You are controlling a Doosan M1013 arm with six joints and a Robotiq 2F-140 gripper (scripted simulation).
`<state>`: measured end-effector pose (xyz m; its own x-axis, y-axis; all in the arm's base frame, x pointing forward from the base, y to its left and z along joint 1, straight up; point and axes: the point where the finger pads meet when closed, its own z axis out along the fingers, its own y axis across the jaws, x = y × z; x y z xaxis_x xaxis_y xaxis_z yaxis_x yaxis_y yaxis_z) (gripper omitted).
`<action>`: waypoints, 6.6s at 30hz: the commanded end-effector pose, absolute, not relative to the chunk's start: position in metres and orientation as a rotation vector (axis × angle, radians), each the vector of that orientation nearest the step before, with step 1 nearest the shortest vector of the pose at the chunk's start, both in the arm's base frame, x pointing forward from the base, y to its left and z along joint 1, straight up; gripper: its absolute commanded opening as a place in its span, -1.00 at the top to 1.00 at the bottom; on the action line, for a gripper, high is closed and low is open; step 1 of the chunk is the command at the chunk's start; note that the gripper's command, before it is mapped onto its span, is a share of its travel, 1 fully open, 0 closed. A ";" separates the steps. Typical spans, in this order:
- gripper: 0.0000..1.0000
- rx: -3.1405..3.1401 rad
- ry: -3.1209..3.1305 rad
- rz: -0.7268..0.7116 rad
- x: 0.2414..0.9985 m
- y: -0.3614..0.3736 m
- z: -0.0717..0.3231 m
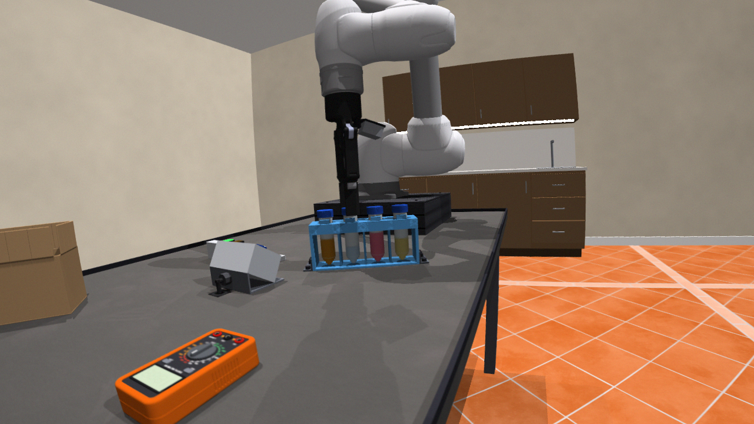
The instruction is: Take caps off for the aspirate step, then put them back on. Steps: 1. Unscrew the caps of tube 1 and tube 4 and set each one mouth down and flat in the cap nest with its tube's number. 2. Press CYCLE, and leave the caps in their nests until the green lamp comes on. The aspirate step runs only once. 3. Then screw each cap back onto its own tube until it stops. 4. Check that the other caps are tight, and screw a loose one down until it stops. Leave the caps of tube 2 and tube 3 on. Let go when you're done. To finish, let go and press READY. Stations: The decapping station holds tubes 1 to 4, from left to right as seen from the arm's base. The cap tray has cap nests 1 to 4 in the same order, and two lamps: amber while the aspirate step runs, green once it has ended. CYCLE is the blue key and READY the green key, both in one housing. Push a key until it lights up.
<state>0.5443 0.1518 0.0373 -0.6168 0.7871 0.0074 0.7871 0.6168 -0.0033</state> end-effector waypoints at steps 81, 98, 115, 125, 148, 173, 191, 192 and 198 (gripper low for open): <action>0.41 -0.967 -2.982 -0.004 0.545 0.152 0.039; 0.41 -1.401 -2.804 -0.002 0.545 0.152 0.039; 0.41 -2.328 -2.099 0.002 0.545 0.152 0.039; 0.18 -2.328 -2.099 0.002 0.545 0.152 0.038; 0.18 -1.129 -2.926 -0.001 0.545 0.152 0.039; 0.41 -1.115 -2.930 -0.003 0.545 0.152 0.039; 0.41 -2.167 -2.264 0.001 0.545 0.152 0.038; 0.41 -2.167 -2.264 0.001 0.545 0.152 0.038; 0.41 -2.328 -2.099 0.002 0.545 0.152 0.038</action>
